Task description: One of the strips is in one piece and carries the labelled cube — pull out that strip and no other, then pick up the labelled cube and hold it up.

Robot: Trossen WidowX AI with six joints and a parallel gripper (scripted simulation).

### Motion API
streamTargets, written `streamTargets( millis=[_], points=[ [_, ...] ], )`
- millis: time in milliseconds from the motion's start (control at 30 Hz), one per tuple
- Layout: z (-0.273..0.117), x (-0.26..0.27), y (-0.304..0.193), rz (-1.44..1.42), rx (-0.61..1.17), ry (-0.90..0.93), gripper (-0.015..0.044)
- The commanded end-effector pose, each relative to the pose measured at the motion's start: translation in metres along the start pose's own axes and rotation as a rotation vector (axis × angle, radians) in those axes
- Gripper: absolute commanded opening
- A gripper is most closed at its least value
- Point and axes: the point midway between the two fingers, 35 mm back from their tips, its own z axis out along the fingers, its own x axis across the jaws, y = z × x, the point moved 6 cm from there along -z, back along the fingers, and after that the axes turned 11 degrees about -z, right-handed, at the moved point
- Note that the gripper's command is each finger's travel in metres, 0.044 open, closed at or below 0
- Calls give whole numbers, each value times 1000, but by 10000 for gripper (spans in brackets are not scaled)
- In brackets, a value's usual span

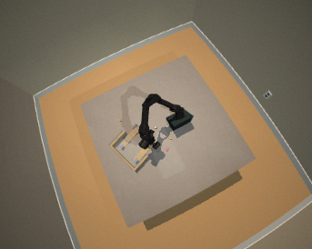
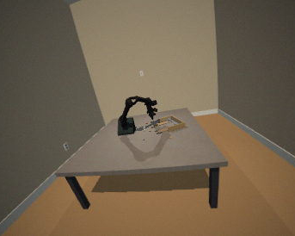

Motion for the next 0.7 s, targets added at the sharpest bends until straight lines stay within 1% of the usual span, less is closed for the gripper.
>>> streamTargets(
  millis=[0,200,667],
  points=[
    [11,-1,6,-4,91,31,0],
    [13,-1,6,-4,91,31,0],
    [36,-1,6,-4,90,31,0]
  ],
)
